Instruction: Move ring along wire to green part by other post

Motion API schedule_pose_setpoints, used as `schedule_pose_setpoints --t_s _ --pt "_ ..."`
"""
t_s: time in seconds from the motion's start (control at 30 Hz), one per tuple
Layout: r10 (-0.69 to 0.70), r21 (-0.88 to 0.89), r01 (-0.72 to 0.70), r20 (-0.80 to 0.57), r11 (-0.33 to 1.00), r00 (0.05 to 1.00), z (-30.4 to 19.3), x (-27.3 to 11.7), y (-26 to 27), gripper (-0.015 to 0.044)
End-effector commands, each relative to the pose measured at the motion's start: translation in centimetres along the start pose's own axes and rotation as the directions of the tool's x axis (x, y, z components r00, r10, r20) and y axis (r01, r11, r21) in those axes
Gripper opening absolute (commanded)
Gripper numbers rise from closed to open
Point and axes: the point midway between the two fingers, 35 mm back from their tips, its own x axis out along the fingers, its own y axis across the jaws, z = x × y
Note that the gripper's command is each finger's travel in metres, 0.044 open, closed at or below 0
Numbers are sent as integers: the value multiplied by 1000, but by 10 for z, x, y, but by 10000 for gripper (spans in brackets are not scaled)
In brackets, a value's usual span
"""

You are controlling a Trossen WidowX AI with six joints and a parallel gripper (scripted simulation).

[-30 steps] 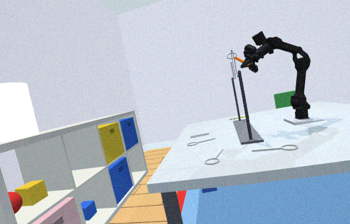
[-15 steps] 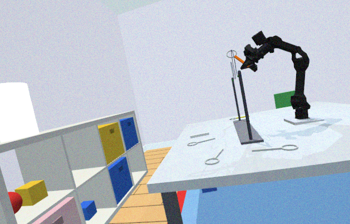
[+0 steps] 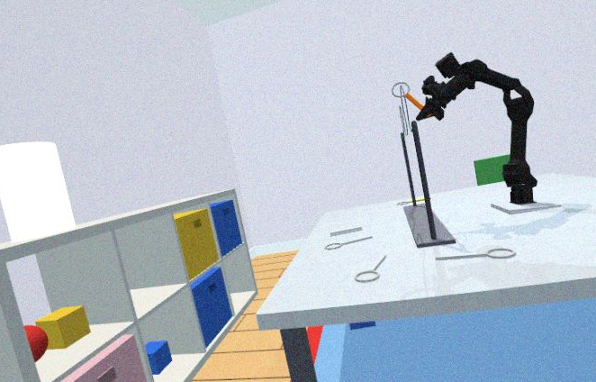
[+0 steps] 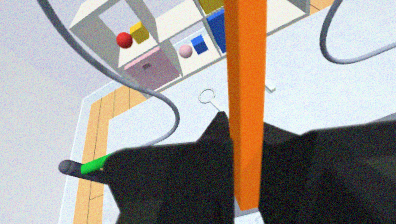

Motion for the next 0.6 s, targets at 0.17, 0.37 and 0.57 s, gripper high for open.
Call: schedule_pose_setpoints --t_s 0.17,0.37,0.57 --pt "-56 -104 58 21 993 998 2 0 -4 -150" --pt "-94 -173 99 36 980 995 2 0 -8 -150" --pt "-131 -240 140 53 960 990 3 0 -11 -150"
